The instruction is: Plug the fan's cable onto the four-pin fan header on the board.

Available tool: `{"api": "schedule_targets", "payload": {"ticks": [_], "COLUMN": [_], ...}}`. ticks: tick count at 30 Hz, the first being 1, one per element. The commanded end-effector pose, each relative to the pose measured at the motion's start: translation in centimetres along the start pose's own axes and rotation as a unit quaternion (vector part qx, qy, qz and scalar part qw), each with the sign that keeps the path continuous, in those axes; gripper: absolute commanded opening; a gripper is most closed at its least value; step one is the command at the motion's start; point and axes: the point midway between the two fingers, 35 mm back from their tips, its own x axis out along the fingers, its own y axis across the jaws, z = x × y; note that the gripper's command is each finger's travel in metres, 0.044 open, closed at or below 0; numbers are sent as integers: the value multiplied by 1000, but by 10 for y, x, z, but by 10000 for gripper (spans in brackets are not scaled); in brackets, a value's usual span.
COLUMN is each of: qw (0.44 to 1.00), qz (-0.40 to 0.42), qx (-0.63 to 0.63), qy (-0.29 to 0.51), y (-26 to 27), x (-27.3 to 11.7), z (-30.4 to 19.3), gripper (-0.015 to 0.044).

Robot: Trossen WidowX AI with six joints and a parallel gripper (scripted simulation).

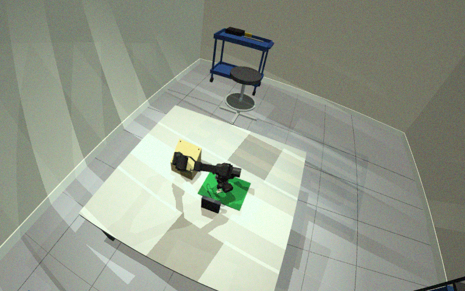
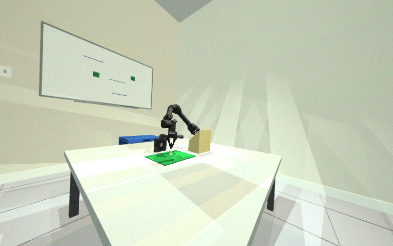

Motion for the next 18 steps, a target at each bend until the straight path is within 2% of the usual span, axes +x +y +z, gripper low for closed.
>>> {"api": "schedule_targets", "payload": {"ticks": [1,7,12,18], "qw": [1000,1000,1000,1000], "qz": [-3,-3,-3,-3], "qx": [4,5,6,6], "qy": [-1,-1,0,0], "y": [-3,-3,-4,-4], "x": [-2,-2,20,20], "z": [2,3,3,3], "gripper": [0,0,0,0]}}
